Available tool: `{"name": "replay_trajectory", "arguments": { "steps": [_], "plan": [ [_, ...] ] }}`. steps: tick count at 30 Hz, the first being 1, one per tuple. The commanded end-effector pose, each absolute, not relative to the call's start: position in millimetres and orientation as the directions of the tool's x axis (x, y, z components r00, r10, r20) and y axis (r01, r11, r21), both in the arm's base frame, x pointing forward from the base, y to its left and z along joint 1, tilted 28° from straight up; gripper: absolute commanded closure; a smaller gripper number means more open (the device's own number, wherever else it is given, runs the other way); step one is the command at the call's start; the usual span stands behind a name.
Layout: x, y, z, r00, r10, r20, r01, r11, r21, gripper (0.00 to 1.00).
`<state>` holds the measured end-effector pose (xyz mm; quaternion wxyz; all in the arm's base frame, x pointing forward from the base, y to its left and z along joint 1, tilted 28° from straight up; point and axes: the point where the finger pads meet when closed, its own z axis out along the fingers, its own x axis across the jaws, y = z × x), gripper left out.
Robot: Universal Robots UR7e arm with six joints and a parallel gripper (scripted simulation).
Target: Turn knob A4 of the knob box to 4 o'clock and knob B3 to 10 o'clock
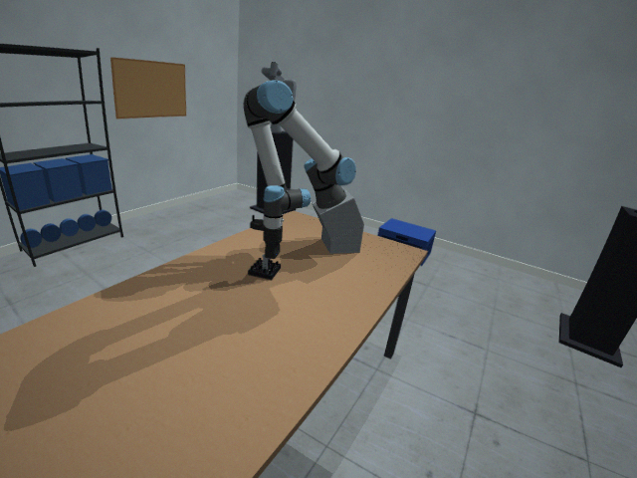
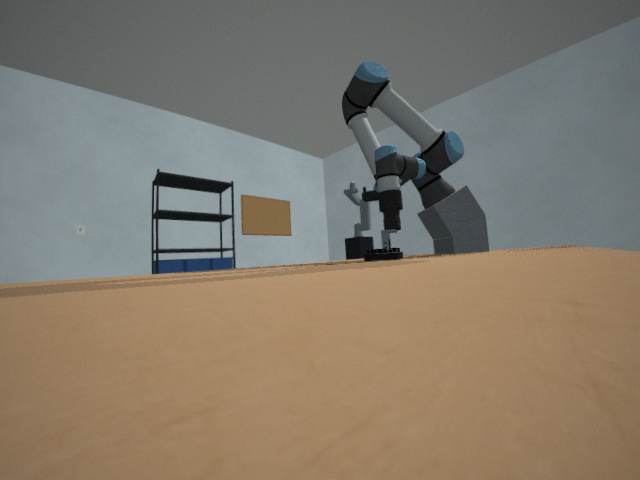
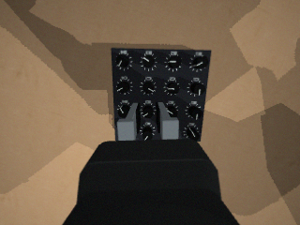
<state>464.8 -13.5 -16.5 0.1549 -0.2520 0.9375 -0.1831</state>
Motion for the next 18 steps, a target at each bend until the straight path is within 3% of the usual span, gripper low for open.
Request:
{"name": "replay_trajectory", "arguments": {
  "steps": [1, 18],
  "plan": [
    [463, -12, -11, -0.824, -0.53, -0.2, -0.415, 0.806, -0.422, 0.54],
    [452, -4, 15, -0.824, -0.53, -0.2, -0.415, 0.806, -0.422, 0.54]
  ]
}}
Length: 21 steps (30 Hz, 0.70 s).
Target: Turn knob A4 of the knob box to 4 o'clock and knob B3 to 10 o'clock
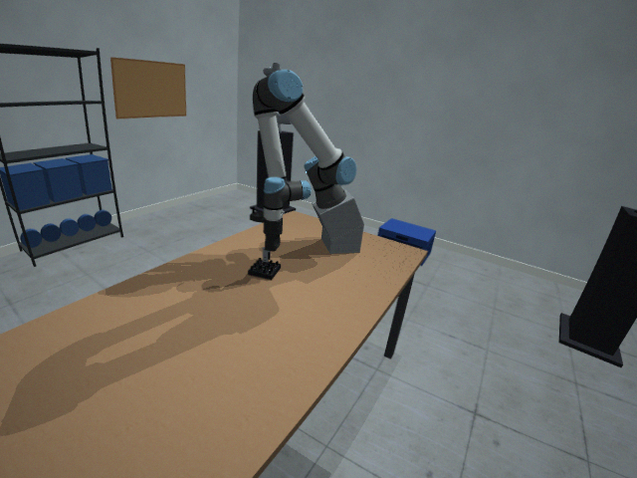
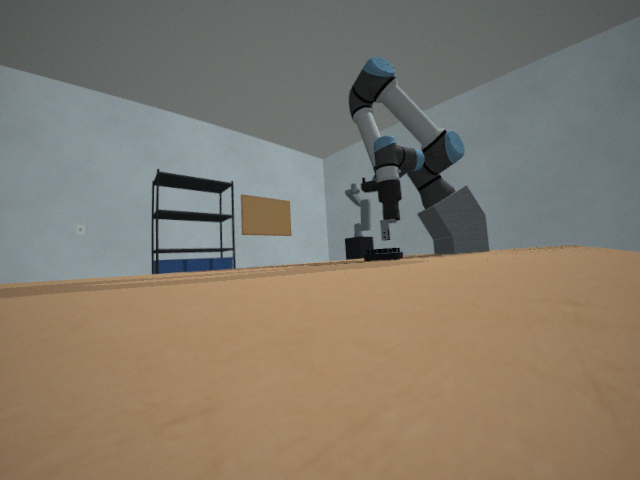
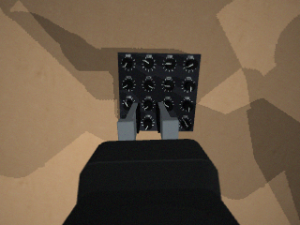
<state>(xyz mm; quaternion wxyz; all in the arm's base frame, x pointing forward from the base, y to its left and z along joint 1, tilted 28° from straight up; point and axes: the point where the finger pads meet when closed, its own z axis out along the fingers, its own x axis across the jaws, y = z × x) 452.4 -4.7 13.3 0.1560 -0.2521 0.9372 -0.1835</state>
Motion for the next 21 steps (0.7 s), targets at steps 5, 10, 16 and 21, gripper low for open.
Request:
{"name": "replay_trajectory", "arguments": {
  "steps": [5, 10, 16, 21],
  "plan": [
    [451.6, -4.0, 15.4, -0.824, -0.53, -0.2, -0.415, 0.806, -0.422, 0.54],
    [451.6, -4.0, 15.4, -0.824, -0.53, -0.2, -0.415, 0.806, -0.422, 0.54],
    [451.6, -4.1, 15.4, -0.827, -0.525, -0.202, -0.411, 0.809, -0.421, 0.54],
    [451.5, -4.4, 15.6, -0.833, -0.513, -0.208, -0.398, 0.816, -0.418, 0.54]
  ]
}}
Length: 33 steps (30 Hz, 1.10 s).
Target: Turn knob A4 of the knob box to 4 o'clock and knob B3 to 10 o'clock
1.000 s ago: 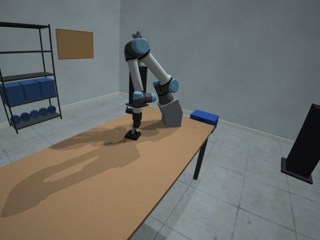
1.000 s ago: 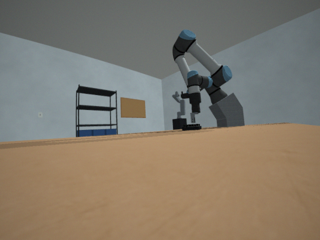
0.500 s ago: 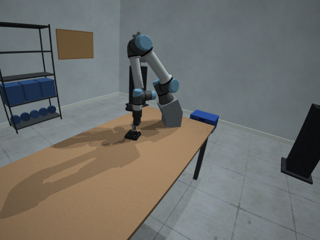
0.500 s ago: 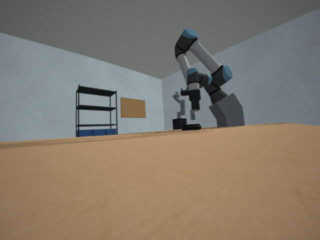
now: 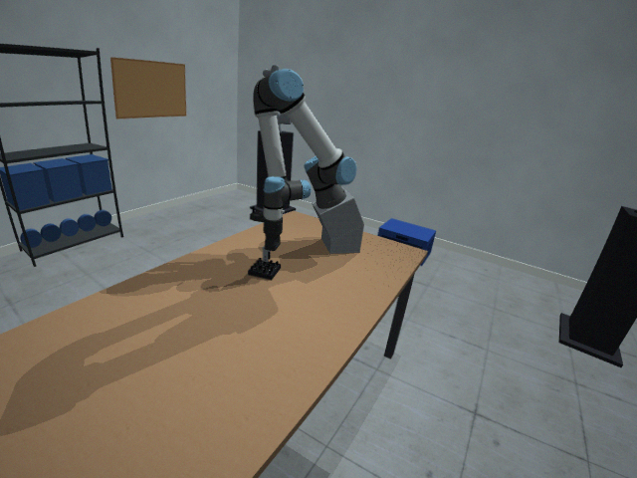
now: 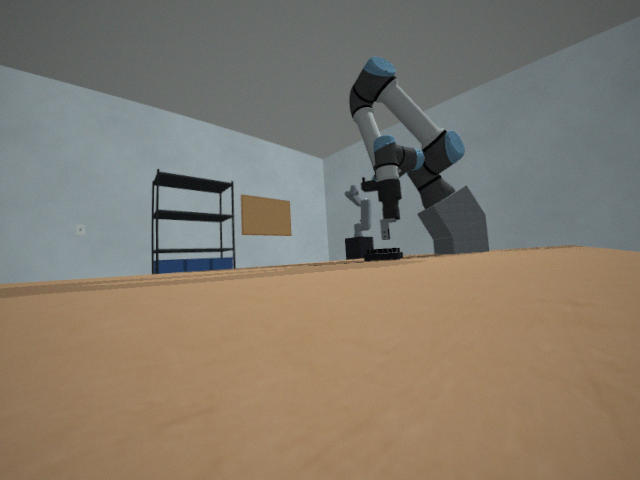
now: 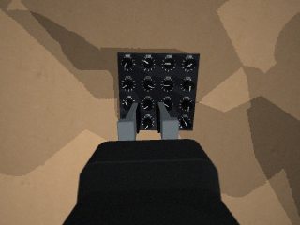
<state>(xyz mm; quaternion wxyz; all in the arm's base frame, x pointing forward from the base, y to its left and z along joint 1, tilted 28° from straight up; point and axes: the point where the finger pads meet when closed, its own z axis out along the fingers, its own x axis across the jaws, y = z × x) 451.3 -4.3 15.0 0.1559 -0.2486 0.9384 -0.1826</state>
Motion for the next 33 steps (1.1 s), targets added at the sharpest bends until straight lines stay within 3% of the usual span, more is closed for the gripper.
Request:
{"name": "replay_trajectory", "arguments": {
  "steps": [1, 14, 33],
  "plan": [
    [451.4, -4.5, 15.8, -0.836, -0.506, -0.212, -0.391, 0.821, -0.416, 0.54],
    [450.2, -7.2, 18.4, -0.9, -0.323, -0.294, -0.208, 0.908, -0.363, 0.54],
    [445.8, -9.3, 24.4, -0.864, 0.232, -0.446, 0.324, 0.936, -0.14, 0.54]
  ]
}}
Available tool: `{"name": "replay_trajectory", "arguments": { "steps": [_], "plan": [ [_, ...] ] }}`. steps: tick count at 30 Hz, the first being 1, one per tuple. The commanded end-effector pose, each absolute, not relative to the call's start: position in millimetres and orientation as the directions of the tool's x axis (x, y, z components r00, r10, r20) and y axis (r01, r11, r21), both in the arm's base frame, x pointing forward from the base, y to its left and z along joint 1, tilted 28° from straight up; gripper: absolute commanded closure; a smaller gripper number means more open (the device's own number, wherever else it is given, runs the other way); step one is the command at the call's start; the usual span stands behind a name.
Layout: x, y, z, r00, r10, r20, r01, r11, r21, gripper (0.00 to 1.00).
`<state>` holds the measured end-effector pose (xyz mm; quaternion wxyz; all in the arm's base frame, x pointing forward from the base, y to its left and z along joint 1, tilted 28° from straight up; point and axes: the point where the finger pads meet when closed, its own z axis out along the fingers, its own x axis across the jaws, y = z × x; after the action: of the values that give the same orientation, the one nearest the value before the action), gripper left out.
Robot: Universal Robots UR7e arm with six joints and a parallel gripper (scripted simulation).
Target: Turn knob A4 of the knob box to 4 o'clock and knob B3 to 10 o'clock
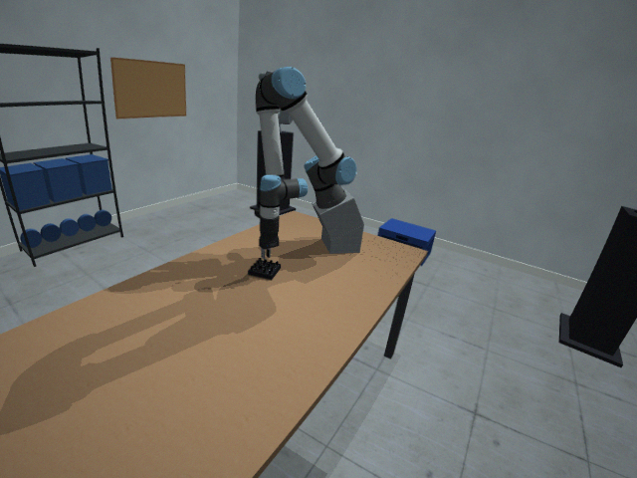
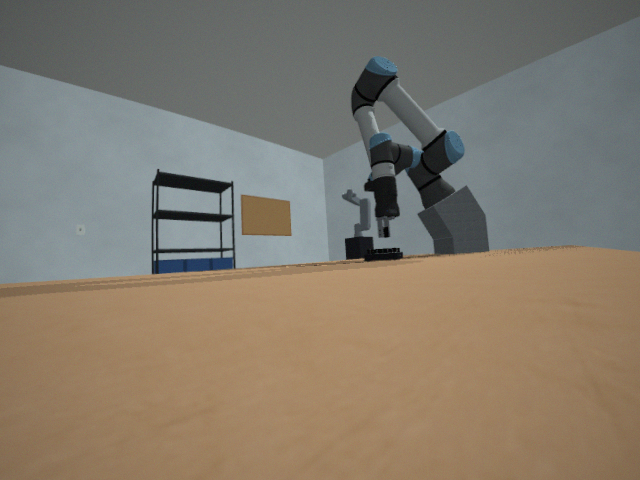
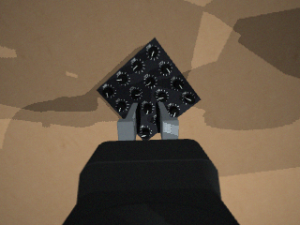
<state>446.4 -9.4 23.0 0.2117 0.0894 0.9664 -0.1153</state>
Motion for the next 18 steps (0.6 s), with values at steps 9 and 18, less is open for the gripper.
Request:
{"name": "replay_trajectory", "arguments": {
  "steps": [9, 18],
  "plan": [
    [444.0, -7.2, 27.2, -0.732, 0.496, -0.467, 0.562, 0.827, -0.004, 0.54],
    [443.4, -4.3, 29.5, -0.581, 0.675, -0.455, 0.717, 0.689, 0.105, 0.54]
  ]
}}
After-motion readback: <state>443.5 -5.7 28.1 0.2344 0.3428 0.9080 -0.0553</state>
